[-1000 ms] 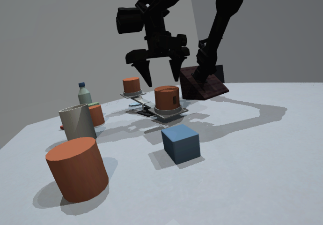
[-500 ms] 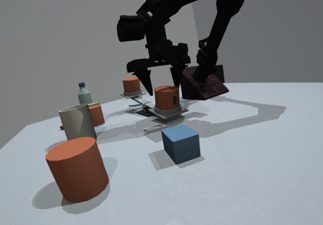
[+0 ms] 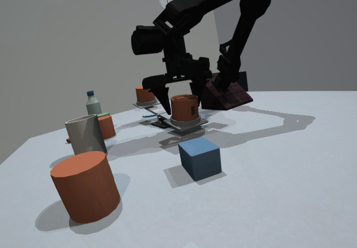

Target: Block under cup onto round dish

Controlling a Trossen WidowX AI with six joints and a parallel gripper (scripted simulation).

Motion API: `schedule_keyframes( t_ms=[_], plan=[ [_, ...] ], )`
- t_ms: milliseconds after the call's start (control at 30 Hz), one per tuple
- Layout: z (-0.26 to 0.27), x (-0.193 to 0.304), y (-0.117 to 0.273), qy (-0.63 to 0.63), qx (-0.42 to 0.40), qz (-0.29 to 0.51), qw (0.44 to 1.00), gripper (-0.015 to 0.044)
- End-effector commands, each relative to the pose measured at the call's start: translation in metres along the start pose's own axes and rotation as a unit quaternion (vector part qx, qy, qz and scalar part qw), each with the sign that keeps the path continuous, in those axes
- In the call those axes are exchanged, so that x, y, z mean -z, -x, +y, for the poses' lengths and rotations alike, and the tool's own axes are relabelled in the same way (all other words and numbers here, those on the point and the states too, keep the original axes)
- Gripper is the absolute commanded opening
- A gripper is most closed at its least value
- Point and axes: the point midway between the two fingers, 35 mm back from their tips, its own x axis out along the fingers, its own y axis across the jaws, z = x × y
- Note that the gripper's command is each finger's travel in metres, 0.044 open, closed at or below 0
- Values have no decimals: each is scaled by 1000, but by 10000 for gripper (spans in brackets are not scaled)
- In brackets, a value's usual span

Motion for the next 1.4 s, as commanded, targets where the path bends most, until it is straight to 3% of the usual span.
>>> schedule_keyframes(
  t_ms=[0, 100, 200, 500, 900, 1367],
  plan=[
    [2, 0, -8, -3, -1, -2, 1000, 440],
    [2, 0, -10, -3, -1, -3, 1000, 440],
    [2, 0, -10, -3, -1, -3, 1000, 361],
    [2, 0, -10, -3, -1, -3, 1000, 301],
    [-1, 1, 0, -4, 1, -1, 1000, 0],
    [-4, 2, 18, -5, 3, 1, 1000, 0]
  ],
)
